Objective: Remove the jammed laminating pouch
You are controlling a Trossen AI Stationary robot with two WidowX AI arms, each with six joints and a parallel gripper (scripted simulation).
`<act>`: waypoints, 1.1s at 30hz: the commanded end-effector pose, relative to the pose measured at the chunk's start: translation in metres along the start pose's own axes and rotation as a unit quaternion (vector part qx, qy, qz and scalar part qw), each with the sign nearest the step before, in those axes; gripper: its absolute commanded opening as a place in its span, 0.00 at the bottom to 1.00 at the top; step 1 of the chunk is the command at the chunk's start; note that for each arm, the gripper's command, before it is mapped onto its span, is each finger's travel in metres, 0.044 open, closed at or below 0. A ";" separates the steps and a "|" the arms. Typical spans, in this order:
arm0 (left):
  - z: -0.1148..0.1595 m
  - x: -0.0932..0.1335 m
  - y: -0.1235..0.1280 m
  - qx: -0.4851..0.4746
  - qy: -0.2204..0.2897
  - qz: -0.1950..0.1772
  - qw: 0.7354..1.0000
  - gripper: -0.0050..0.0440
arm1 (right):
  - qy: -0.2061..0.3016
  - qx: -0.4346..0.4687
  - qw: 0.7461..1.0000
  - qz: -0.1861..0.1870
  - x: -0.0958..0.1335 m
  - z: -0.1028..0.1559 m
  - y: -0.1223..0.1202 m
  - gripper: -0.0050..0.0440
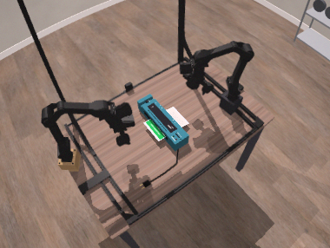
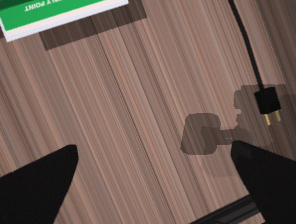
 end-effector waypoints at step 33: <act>-0.046 -0.038 -0.004 0.311 -0.173 0.090 0.930 0.66 | 0.134 -0.120 0.984 -0.011 0.000 -0.012 0.018 1.00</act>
Point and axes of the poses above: on each arm, the point midway between the two fingers, 35 mm back from their tips, its own x axis back along the fingers, its own y axis across the jaws, z = x × y, the point moved 2 cm from there along x, back along the fingers, and after that the axes turned 6 degrees about -x, right-handed, at the moved point
